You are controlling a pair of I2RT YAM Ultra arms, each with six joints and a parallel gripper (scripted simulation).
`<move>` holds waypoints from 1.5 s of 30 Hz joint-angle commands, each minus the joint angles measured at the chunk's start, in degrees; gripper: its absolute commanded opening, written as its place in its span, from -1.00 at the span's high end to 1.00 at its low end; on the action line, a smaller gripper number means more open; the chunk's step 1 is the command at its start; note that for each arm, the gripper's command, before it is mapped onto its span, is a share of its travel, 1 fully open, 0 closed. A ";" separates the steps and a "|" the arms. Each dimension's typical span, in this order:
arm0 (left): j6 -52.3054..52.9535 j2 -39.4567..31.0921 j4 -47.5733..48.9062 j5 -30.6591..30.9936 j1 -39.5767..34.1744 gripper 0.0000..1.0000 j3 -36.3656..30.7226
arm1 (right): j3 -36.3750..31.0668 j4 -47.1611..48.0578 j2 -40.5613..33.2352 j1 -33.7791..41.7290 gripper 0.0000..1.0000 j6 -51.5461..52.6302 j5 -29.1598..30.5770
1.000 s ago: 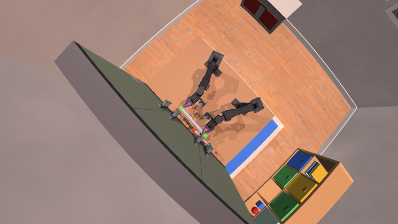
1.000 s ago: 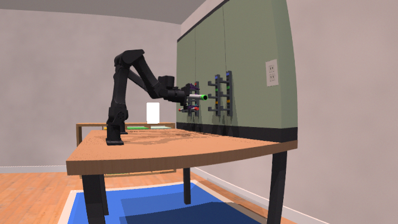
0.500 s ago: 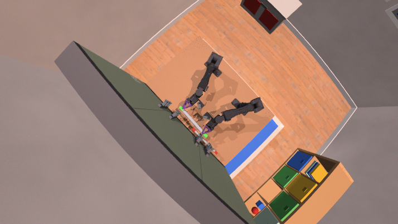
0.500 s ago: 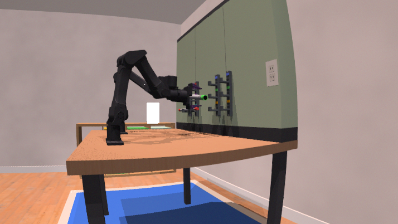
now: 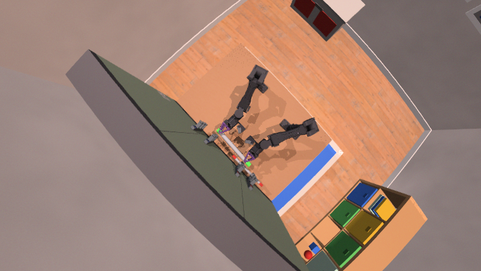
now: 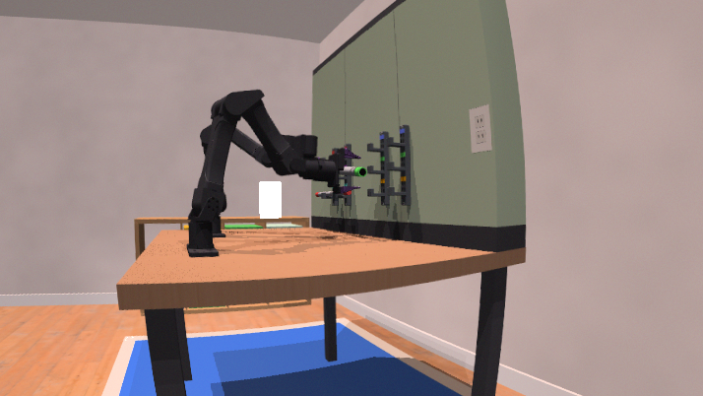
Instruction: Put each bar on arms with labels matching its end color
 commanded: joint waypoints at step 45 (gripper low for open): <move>-1.67 -2.50 5.58 0.61 0.93 1.00 0.76 | 4.02 1.12 2.25 -0.35 -1.00 0.19 -0.49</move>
